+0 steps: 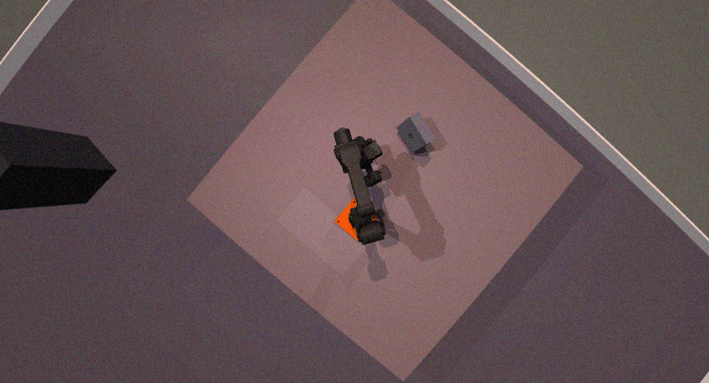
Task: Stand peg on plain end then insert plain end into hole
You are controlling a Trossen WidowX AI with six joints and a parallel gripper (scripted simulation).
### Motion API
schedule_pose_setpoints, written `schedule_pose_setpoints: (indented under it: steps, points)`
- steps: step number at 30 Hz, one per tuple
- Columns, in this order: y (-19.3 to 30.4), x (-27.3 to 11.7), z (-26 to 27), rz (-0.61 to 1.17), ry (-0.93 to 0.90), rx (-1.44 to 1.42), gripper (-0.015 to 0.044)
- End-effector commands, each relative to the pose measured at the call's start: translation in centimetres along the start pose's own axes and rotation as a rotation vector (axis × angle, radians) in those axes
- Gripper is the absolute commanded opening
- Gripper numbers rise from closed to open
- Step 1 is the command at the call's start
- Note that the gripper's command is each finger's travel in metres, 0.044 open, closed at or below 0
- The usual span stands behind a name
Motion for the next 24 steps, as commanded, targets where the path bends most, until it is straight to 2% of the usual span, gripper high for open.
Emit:
schedule_pose_setpoints:
  steps: [1, 13, 24]
  points:
    - [-0.9, 0.3, 0.3, 0.135, -0.067, -0.011, 0.0440]
    - [-3.7, 1.0, 0.8, 0.411, -0.340, -0.046, 0.0440]
    - [-4.1, 1.0, 0.8, 0.433, -0.382, -0.049, 0.0440]
Point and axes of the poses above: the point midway between the two fingers, 35 mm back from their tips, its own x axis out along the fingers, its own z axis across the jaws, y = z × x, the point moved 7 cm from there along -x, back along the fingers, and after that the axes turned 12 degrees about -x, right-handed, at the moved point
